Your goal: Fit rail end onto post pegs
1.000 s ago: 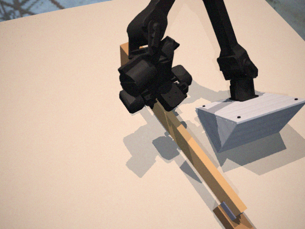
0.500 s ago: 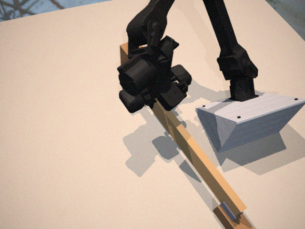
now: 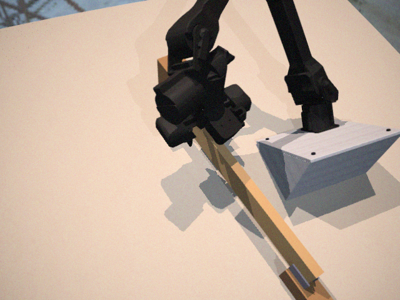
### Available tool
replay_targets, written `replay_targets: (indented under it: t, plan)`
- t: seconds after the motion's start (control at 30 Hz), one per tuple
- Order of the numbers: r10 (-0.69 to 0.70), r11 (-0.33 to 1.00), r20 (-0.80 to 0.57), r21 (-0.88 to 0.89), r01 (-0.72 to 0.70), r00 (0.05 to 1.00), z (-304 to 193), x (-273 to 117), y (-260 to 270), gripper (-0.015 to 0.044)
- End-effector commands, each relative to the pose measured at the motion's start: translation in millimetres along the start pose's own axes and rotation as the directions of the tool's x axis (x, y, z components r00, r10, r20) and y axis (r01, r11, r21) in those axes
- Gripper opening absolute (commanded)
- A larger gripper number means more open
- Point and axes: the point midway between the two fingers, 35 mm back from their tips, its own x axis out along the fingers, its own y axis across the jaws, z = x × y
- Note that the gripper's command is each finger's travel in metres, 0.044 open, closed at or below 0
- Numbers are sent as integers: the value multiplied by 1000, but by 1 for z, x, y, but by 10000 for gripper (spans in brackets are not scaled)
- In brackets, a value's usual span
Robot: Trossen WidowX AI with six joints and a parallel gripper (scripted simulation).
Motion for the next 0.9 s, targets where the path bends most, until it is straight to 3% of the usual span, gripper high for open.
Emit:
replay_targets:
  t: [0.0, 0.27, 0.43, 0.87]
  plan:
    - [0, 1000, -2, -1, 0, 1000, 0, 0, 0, 420]
    - [-1, 1000, -2, -1, 1, 1000, 2, -2, 0, 440]
    - [-4, 1000, -5, -2, 4, 1000, 31, -30, 0, 440]
    - [-4, 1000, -5, -2, 4, 1000, 31, -30, 0, 440]
